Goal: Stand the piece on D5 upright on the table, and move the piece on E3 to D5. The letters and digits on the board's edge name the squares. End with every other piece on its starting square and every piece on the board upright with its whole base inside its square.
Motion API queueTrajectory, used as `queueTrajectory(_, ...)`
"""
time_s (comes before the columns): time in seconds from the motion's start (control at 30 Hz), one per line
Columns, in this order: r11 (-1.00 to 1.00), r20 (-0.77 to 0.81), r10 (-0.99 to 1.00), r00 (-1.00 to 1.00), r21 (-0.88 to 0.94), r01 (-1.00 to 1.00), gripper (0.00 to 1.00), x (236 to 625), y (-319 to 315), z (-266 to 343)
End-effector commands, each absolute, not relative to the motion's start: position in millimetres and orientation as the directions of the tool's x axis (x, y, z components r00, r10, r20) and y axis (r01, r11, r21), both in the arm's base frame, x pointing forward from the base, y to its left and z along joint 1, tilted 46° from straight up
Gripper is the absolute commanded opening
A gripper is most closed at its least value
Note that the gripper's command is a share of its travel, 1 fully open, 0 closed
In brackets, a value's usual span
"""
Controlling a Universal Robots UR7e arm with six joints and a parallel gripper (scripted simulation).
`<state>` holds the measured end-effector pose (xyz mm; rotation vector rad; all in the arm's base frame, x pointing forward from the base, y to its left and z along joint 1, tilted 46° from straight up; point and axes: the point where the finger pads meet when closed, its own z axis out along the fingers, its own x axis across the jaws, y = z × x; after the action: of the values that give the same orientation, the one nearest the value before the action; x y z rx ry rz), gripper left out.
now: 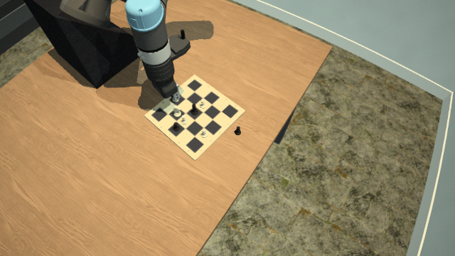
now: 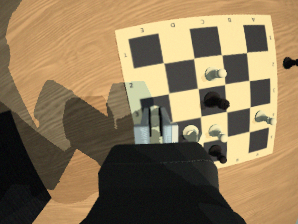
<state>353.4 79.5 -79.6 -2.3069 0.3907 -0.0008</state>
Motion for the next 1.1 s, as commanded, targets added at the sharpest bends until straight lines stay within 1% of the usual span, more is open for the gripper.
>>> queueTrajectory(0.0,-0.648,-0.119,-0.280,0.953,-0.708,-0.279,0.00,353.6,79.1,-79.5)
queueTrajectory(0.7,-0.648,-0.119,-0.280,0.953,-0.708,-0.279,0.00,353.6,78.5,-78.9)
queueTrajectory(1.07,-0.648,-0.119,-0.280,0.953,-0.708,-0.279,0.00,351.3,65.4,-66.0)
